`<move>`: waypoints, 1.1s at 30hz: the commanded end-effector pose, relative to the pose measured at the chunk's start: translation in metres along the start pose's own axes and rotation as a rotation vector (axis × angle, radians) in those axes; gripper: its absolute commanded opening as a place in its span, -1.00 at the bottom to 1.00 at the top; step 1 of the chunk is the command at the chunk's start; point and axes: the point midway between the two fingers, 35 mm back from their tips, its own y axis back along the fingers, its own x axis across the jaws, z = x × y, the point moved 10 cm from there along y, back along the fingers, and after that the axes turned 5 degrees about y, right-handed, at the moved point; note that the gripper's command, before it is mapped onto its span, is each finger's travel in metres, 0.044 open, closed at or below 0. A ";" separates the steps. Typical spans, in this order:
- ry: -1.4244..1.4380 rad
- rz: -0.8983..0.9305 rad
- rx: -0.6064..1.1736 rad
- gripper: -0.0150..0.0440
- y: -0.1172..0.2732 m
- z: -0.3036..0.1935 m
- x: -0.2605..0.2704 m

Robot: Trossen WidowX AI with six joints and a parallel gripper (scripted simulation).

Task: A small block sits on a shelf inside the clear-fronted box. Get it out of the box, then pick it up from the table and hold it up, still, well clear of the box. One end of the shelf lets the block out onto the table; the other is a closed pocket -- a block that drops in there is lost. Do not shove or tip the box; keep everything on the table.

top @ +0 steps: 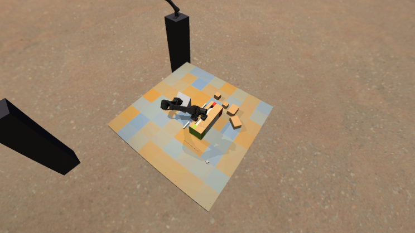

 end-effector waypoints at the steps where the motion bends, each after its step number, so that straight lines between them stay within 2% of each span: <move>1: 0.001 -0.016 0.001 0.86 -0.008 -0.013 0.000; 33: 0.001 -0.015 0.004 0.86 -0.033 -0.082 0.005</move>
